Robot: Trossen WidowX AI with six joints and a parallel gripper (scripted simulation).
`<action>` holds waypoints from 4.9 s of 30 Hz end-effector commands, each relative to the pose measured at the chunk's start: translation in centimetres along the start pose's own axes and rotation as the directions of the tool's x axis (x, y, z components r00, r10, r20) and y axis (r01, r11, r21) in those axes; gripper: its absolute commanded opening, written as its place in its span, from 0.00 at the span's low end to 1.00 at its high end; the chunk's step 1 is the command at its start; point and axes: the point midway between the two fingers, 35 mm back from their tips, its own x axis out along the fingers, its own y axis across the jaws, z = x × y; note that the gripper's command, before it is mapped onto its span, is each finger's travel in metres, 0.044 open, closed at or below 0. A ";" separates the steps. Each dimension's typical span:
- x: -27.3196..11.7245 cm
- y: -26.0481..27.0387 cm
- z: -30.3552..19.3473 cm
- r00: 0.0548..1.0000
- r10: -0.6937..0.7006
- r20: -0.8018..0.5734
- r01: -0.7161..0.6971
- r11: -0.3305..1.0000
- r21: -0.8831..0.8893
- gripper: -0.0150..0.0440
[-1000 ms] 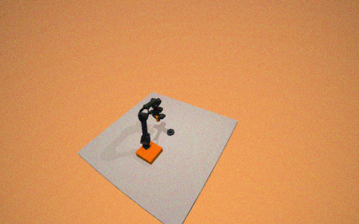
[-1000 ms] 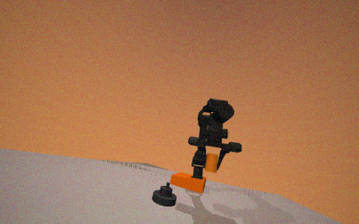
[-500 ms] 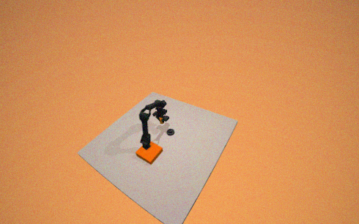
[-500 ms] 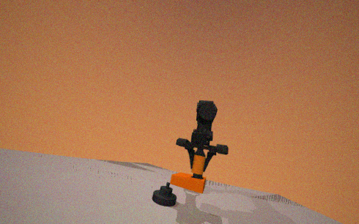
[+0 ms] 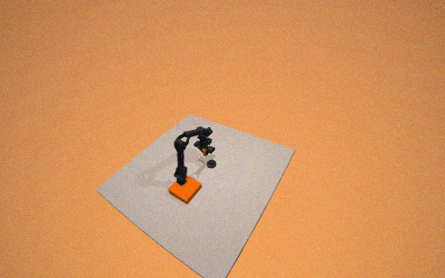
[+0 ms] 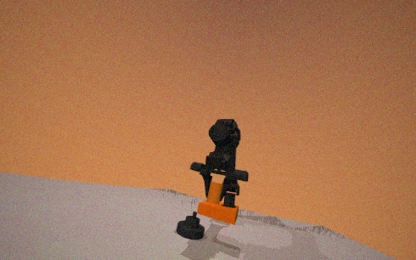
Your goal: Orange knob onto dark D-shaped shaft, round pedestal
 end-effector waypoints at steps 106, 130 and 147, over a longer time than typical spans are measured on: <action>3.8 -5.2 -0.1 1.000 0.006 0.014 -0.002 0.956 -0.293 0.25; 4.2 -5.2 0.3 1.000 0.006 0.014 0.001 0.899 -0.438 0.25; 3.7 -5.2 -0.1 1.000 0.006 0.014 0.002 0.858 -0.514 0.25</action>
